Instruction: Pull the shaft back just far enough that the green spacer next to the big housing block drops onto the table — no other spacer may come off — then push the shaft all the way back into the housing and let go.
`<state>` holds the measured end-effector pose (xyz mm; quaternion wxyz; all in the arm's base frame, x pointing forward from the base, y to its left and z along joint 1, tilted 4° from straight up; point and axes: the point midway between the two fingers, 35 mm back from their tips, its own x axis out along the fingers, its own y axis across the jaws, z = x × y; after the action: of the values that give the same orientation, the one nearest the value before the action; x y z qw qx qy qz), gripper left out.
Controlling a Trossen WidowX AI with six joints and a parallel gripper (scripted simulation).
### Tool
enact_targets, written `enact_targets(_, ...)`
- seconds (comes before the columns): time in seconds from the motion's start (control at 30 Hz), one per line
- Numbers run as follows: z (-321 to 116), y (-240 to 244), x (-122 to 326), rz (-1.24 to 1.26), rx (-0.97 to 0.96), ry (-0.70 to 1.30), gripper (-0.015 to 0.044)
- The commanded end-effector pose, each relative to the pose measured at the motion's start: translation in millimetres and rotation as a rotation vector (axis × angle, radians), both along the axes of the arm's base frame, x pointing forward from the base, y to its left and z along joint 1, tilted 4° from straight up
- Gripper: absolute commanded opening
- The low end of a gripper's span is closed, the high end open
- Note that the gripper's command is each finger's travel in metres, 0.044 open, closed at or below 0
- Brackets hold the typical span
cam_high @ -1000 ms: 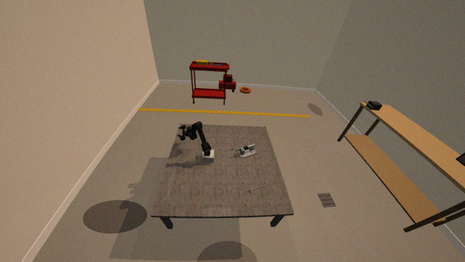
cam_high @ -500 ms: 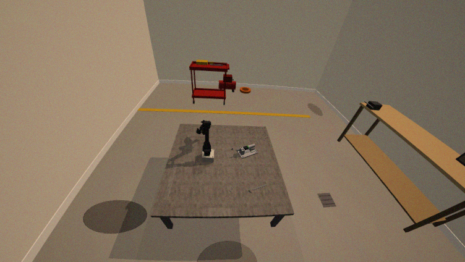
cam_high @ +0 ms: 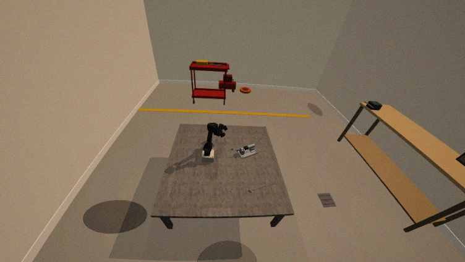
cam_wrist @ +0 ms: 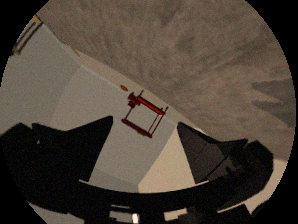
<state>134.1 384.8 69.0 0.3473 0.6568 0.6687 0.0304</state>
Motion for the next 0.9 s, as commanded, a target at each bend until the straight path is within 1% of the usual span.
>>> enact_targets(0.0,-3,-31,47,-0.171,-0.031,0.071,0.044)
enact_targets(0.2,-4,-102,120,-0.483,-0.058,0.197,0.044)
enact_targets(0.37,-6,-177,161,-0.746,-0.067,0.313,0.044)
enact_targets(0.5,-8,-221,177,-0.904,-0.055,0.384,0.044)
enact_targets(0.67,-7,-302,199,-1.263,0.031,0.529,0.044)
enact_targets(0.73,-7,-314,201,-1.312,0.046,0.548,0.044)
enact_targets(0.87,-7,-317,202,-1.312,0.046,0.548,0.044)
